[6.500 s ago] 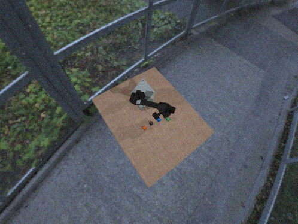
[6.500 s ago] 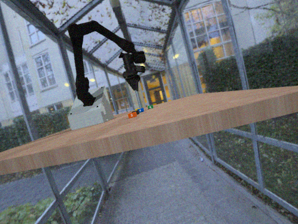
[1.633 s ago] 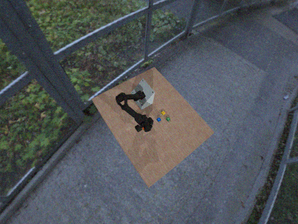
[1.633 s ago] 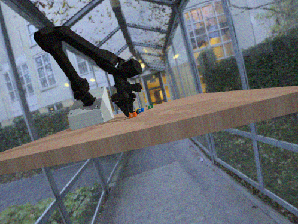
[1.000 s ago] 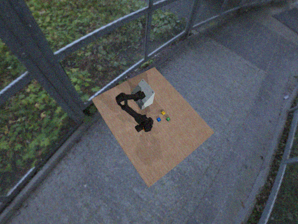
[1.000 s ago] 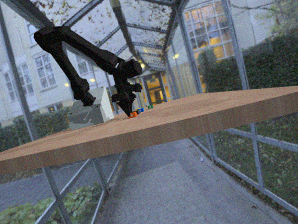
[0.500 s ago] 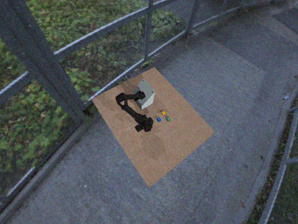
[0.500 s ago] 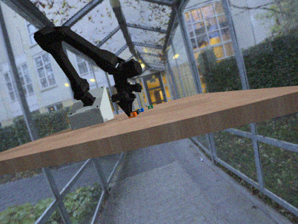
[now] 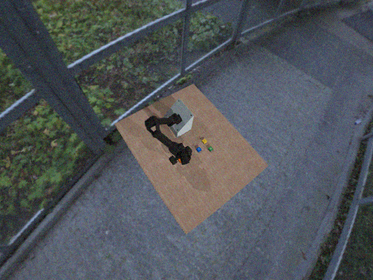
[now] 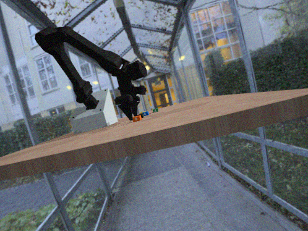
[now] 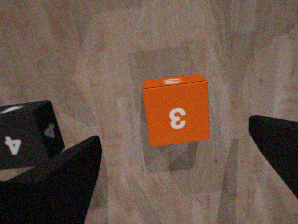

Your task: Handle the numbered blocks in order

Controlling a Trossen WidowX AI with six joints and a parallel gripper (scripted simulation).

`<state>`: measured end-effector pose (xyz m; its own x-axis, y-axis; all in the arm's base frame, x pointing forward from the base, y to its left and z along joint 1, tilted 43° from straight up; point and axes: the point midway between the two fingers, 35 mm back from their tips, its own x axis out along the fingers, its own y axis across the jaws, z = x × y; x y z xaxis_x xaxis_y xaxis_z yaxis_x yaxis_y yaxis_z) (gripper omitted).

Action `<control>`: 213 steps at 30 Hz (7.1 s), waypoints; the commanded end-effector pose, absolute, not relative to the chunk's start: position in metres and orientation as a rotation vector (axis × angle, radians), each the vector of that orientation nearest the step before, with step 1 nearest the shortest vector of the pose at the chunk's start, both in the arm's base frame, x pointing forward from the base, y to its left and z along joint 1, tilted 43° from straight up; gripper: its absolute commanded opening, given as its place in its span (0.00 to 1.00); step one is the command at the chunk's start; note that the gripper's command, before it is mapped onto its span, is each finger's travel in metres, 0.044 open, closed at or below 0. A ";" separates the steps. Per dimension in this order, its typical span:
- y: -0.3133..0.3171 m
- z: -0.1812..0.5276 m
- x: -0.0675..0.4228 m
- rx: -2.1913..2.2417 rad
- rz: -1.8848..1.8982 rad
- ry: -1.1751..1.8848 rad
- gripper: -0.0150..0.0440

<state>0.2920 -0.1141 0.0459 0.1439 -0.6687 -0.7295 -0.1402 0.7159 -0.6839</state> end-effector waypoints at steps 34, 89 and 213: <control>0.028 0.069 0.279 -0.720 -0.424 1.391 0.46; -0.048 -0.019 0.296 -0.724 -0.429 1.389 0.49; 0.031 0.066 0.279 -0.720 -0.424 1.391 0.46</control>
<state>0.2786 0.0289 0.0644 0.1524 -0.6650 -0.7311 -0.1432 0.7171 -0.6821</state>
